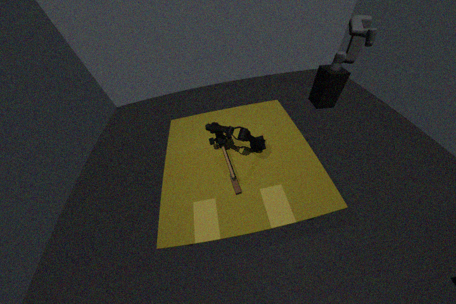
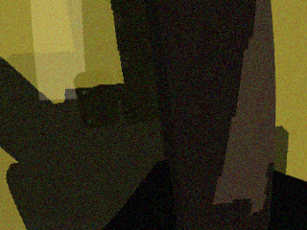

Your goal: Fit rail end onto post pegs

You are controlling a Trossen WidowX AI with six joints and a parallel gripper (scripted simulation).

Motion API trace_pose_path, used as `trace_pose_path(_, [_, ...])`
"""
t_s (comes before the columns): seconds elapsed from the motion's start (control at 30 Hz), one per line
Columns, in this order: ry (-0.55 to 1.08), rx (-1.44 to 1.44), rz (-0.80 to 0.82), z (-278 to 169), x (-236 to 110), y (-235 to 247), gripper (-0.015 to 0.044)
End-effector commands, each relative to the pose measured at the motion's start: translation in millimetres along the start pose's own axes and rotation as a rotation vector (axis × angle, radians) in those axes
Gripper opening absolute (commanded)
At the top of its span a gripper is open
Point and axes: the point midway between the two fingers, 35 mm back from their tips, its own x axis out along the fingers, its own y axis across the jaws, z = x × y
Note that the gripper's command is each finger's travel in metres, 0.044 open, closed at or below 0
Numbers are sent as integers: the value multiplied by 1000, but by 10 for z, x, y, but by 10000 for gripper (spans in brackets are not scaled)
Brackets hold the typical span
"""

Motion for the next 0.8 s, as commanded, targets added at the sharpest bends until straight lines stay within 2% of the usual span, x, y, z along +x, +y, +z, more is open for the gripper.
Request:
trace_pose_path(0.0, [8, -3, -8, -35, -28, -12, 0])
trace_pose_path(0.77, [8, -3, -8, -102, -36, -12, 0])
